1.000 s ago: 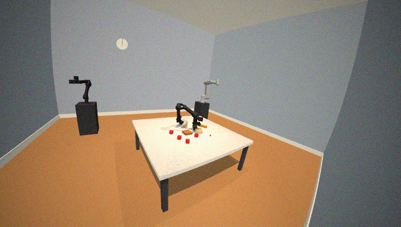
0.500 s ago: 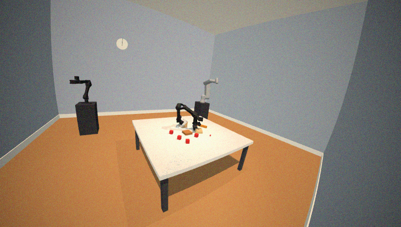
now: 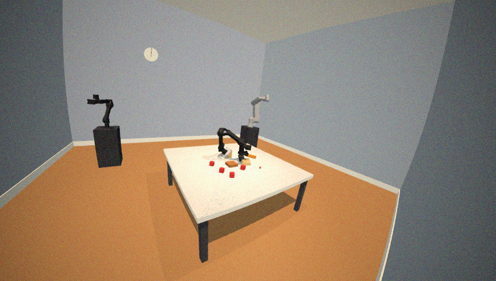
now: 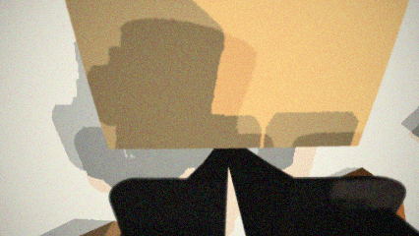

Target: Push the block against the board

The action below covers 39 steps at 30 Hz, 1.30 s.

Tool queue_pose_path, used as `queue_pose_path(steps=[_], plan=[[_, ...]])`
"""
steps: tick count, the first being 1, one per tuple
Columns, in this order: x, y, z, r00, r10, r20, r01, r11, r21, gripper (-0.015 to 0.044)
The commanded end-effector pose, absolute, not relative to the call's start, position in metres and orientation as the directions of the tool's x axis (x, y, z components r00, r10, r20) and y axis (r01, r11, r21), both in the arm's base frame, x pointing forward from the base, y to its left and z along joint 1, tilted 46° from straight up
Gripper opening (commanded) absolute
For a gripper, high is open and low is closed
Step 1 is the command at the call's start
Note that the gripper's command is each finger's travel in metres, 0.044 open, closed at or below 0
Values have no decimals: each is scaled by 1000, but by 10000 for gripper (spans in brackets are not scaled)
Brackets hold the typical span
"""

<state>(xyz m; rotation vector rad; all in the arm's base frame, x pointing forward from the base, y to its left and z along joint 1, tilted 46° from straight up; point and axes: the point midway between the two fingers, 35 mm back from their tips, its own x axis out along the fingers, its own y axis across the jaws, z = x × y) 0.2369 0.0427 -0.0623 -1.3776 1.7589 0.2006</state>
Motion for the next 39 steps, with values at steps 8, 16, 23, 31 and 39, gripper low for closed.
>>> queue_pose_path(steps=[8,16,23,31,39], plan=[[237,44,-63,-11,-707,-707,-848,382,-368,0],[235,41,-60,-11,-707,-707,-848,382,-368,0],[229,34,-52,-12,-707,-707,-848,381,-368,0],[223,26,-44,-12,-708,-706,-848,381,-367,0],[215,18,-37,-13,-709,-706,-849,381,-367,0]])
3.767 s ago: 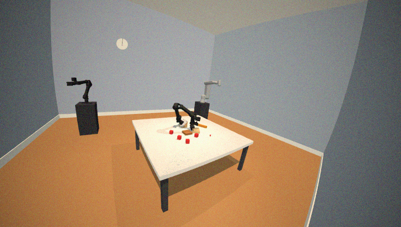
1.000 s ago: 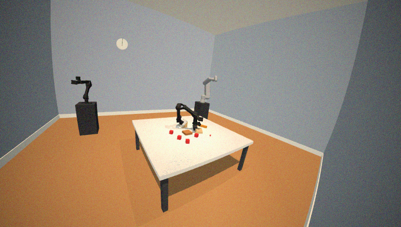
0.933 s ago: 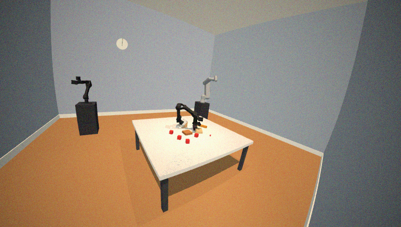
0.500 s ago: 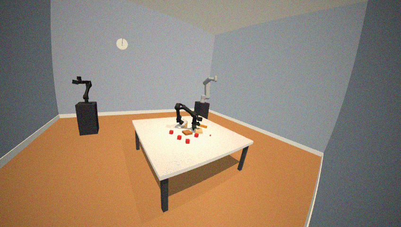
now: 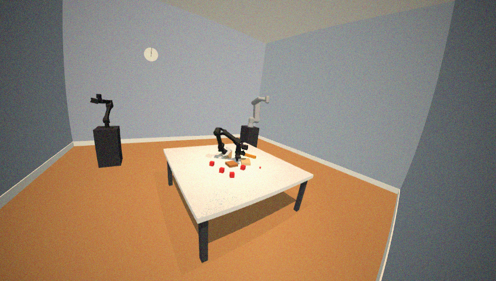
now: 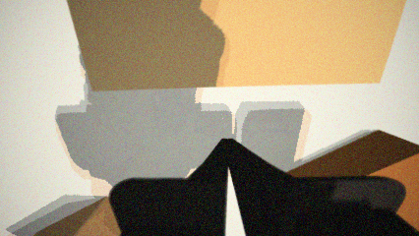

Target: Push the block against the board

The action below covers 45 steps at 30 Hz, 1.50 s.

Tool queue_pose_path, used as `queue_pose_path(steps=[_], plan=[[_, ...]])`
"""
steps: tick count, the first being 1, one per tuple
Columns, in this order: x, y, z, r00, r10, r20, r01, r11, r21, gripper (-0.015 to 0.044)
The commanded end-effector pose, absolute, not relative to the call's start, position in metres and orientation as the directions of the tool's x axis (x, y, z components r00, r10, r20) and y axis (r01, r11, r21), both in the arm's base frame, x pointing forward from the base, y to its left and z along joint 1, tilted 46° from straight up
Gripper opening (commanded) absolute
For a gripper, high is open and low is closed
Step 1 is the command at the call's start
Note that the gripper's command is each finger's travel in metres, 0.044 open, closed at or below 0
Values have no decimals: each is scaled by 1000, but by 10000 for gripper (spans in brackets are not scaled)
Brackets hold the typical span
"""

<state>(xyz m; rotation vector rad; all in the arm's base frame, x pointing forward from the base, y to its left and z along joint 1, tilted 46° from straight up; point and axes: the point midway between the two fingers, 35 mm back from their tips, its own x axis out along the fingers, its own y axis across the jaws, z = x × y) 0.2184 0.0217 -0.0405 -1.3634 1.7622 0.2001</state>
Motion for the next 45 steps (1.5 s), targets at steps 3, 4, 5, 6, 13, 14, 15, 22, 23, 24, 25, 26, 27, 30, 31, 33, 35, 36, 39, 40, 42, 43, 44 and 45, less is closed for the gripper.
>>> queue_pose_path(steps=[3,4,5,6,13,14,15,22,23,24,25,26,27,30,31,33,35,36,39,40,42,43,44,45], plan=[[213,16,-35,-13,-709,-705,-849,381,-367,0],[216,21,-36,-17,-706,-708,-847,386,-365,0],[217,28,-30,-16,-706,-708,-848,385,-364,0],[217,39,-20,-14,-705,-709,-849,383,-364,0],[216,58,1,-14,-707,-707,-849,382,-365,0],[216,58,1,-14,-707,-707,-849,382,-365,0],[217,60,0,-13,-707,-707,-849,382,-365,0],[251,119,-43,-10,-701,-713,-850,382,-363,0],[254,128,-51,-10,-700,-714,-850,382,-363,0],[258,137,-60,-10,-699,-715,-850,382,-363,0],[260,146,-69,-9,-699,-715,-850,383,-362,0],[263,154,-79,-9,-698,-716,-850,383,-362,0],[264,163,-89,-9,-698,-716,-850,383,-362,0],[266,184,-118,-8,-697,-717,-850,383,-362,0],[266,188,-124,-8,-697,-717,-850,383,-362,0],[266,189,-125,-8,-697,-717,-850,383,-362,0],[266,189,-125,-8,-697,-717,-850,383,-362,0],[266,189,-125,-8,-697,-717,-850,383,-362,0],[267,170,-146,-8,-697,-717,-849,383,-363,0],[267,159,-156,-7,-698,-716,-849,382,-364,0],[266,150,-165,-7,-699,-716,-849,382,-364,0],[266,150,-165,-7,-699,-716,-849,382,-364,0],[266,150,-165,-7,-699,-716,-849,382,-364,0],[266,150,-165,-7,-699,-716,-849,382,-364,0]])
